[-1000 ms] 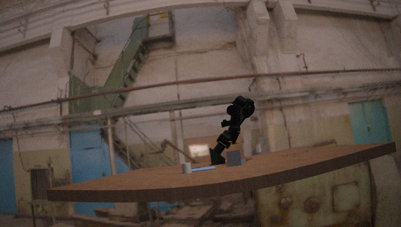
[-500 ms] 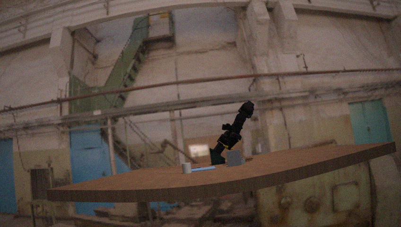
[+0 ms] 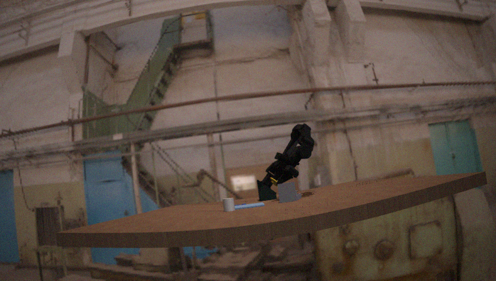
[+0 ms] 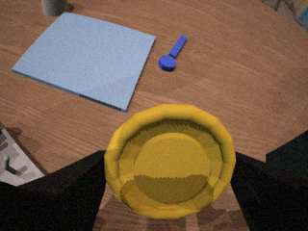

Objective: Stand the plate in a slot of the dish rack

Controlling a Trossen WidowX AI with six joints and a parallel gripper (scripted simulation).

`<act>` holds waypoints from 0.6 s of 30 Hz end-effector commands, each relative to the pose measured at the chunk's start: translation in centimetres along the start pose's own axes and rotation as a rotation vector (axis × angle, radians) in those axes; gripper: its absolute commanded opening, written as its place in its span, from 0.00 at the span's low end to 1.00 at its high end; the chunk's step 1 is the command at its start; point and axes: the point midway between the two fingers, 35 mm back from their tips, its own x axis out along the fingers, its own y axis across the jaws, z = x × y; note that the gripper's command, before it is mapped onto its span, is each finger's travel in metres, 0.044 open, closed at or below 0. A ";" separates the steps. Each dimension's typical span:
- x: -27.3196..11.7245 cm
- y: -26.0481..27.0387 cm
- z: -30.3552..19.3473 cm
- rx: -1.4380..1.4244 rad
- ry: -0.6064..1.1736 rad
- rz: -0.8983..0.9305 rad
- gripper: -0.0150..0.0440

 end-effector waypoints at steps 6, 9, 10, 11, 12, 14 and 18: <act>0.7 0.7 0.1 -0.087 -0.164 0.086 0.25; 0.8 1.0 0.0 -0.115 -0.218 0.122 0.25; 0.9 1.1 0.0 -0.124 -0.235 0.135 0.25; 0.9 1.2 0.0 -0.133 -0.253 0.147 0.25; 0.9 1.4 -0.1 -0.142 -0.270 0.160 0.25; 0.9 1.6 -0.1 -0.158 -0.304 0.187 0.25; 0.8 2.0 -0.3 -0.187 -0.369 0.244 0.25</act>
